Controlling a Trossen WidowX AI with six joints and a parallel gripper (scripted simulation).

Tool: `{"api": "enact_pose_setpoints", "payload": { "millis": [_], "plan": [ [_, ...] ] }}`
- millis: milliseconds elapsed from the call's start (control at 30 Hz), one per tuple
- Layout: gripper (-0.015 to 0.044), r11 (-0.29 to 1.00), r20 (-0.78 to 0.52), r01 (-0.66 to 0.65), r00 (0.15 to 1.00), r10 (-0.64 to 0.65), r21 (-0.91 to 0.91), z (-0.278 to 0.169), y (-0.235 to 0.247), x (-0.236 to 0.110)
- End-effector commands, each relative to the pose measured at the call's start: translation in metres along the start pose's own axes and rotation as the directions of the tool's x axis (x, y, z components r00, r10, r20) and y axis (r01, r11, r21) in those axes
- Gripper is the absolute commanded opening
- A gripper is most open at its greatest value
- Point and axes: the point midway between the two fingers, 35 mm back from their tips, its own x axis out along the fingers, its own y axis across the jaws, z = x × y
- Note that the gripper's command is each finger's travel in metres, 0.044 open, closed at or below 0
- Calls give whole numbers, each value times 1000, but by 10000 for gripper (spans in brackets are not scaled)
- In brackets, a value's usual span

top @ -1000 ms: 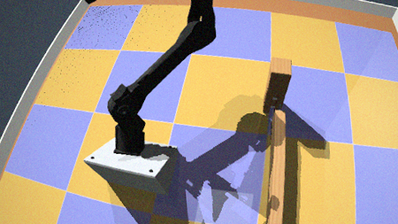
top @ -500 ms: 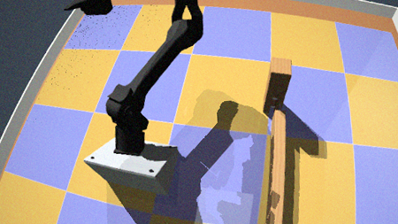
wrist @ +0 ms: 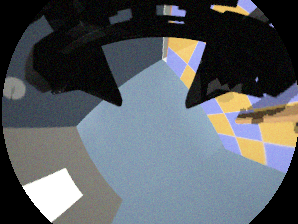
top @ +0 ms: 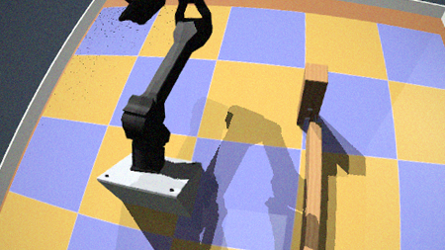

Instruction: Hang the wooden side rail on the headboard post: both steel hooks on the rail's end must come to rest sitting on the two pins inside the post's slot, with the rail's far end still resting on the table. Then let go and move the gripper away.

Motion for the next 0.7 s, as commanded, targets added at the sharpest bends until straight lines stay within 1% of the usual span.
{"api": "enact_pose_setpoints", "payload": {
  "millis": [0,200,367,500,667],
  "plan": [
    [440,781,160,-344,938,306,522,30,54,47],
    [440,580,211,-442,881,423,684,43,83,57],
    [440,383,244,-477,820,518,791,53,109,61],
    [440,220,262,-464,764,590,858,60,131,63],
    [440,25,276,-395,685,675,918,67,159,63]
  ]
}}
